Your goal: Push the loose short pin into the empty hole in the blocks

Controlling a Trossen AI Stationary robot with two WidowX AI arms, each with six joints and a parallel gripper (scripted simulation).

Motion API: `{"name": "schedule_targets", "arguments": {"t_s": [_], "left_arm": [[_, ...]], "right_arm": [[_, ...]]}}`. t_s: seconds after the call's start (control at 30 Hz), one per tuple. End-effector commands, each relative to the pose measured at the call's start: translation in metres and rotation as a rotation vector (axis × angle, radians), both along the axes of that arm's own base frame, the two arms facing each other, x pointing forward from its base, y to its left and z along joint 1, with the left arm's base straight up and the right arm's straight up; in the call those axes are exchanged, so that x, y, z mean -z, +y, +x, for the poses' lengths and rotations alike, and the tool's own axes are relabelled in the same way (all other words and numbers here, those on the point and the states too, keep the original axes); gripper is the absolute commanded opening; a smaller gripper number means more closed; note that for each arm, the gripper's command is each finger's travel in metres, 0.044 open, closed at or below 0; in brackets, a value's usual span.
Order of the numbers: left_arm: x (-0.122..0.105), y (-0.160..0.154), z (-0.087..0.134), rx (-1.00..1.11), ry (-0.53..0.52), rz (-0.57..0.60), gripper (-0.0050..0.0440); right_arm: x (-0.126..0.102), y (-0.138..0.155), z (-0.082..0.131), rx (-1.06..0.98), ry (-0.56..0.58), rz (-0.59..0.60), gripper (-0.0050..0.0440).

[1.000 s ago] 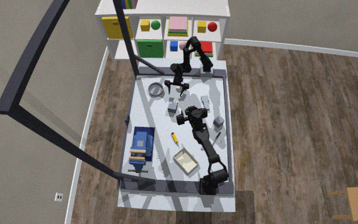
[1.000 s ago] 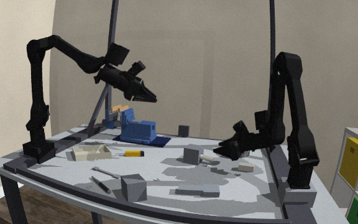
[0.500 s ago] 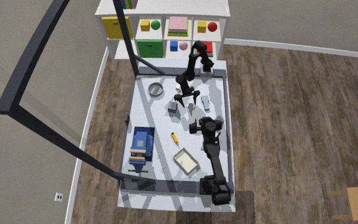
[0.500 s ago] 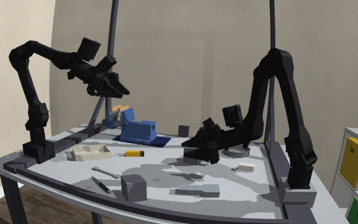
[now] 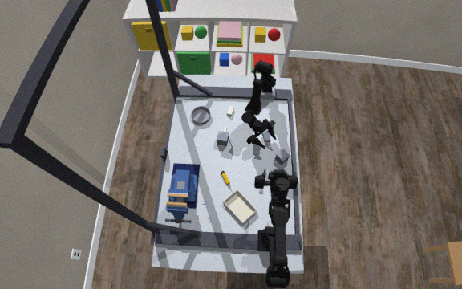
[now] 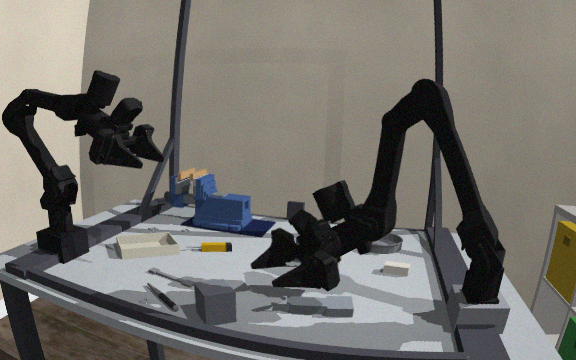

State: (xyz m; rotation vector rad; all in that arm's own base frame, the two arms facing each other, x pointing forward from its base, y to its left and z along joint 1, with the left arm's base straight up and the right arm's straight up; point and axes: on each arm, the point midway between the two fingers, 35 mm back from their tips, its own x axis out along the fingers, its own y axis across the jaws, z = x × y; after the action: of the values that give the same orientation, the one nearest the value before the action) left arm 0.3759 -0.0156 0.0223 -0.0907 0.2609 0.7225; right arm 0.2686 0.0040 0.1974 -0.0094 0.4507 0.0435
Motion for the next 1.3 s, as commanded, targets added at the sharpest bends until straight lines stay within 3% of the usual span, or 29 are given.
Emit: {"name": "schedule_targets", "arguments": {"t_s": [0.0,0.3,0.37,0.43,0.53,0.6,0.9,1.0,1.27], "left_arm": [[-0.006,0.004,0.007,-0.024,-0.024,-0.003,0.04],[-0.009,0.003,0.006,-0.017,-0.029,-0.008,0.04],[-0.013,0.001,0.009,-0.013,-0.034,-0.007,0.0352],[-0.013,0.001,0.009,-0.013,-0.034,-0.007,0.0352],[-0.016,-0.006,0.012,0.03,0.001,0.013,0.028],[-0.017,-0.012,0.015,0.074,0.049,0.043,0.0241],[-0.03,-0.052,0.027,0.377,0.334,0.255,0.0241],[-0.031,-0.056,0.027,0.409,0.36,0.278,0.0241],[-0.041,-0.093,0.026,0.715,0.589,0.526,0.0241]], "right_arm": [[0.001,-0.005,-0.009,0.01,-0.002,-0.003,0.04],[-0.002,-0.005,-0.009,0.012,-0.008,-0.003,0.04],[-0.002,-0.005,-0.009,0.012,-0.006,-0.003,0.04],[-0.002,-0.005,-0.009,0.012,-0.006,-0.003,0.04],[-0.013,-0.002,-0.003,0.0,-0.02,-0.003,0.04],[-0.021,0.002,0.004,-0.011,-0.02,-0.002,0.04],[-0.072,0.043,0.067,-0.122,-0.026,0.003,0.04],[-0.075,0.048,0.073,-0.132,-0.026,0.003,0.04],[-0.095,0.088,0.119,-0.21,-0.029,0.005,0.04]]}}
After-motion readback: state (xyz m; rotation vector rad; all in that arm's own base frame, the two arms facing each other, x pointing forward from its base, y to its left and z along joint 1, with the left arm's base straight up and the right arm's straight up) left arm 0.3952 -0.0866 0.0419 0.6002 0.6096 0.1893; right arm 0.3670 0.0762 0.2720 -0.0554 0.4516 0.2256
